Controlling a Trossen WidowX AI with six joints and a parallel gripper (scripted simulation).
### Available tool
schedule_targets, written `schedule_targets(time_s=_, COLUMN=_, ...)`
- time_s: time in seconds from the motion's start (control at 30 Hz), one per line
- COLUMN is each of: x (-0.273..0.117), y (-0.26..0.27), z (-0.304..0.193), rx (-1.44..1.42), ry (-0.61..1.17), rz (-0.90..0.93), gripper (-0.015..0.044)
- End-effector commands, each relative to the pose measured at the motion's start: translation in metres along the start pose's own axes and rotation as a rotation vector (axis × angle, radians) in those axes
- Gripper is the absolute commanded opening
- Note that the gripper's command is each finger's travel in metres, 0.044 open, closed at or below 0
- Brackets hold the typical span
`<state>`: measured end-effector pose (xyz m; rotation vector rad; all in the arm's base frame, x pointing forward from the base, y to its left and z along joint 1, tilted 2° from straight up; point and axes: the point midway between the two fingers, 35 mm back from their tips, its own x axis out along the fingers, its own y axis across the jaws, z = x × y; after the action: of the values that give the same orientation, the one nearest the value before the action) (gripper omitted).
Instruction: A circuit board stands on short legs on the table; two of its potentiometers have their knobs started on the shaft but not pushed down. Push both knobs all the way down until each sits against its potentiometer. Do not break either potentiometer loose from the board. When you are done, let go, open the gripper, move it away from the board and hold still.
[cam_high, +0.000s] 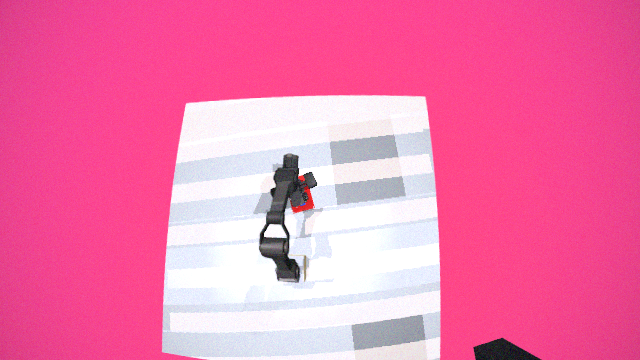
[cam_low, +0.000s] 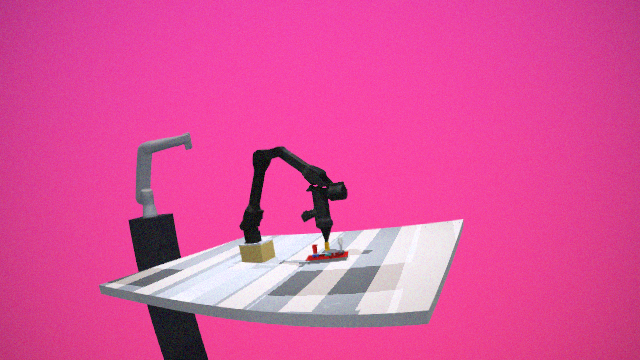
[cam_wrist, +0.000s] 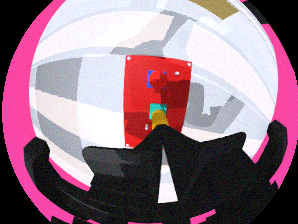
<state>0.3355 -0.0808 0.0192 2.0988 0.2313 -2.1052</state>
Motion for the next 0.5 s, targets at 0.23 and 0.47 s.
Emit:
schedule_targets(time_s=0.23, x=0.0124, y=0.0013, z=-0.001, rx=0.004, ry=-0.007, rz=0.001, gripper=0.0)
schedule_targets(time_s=0.47, x=0.0124, y=0.0013, z=-0.001, rx=0.004, ry=-0.007, rz=0.001, gripper=0.0)
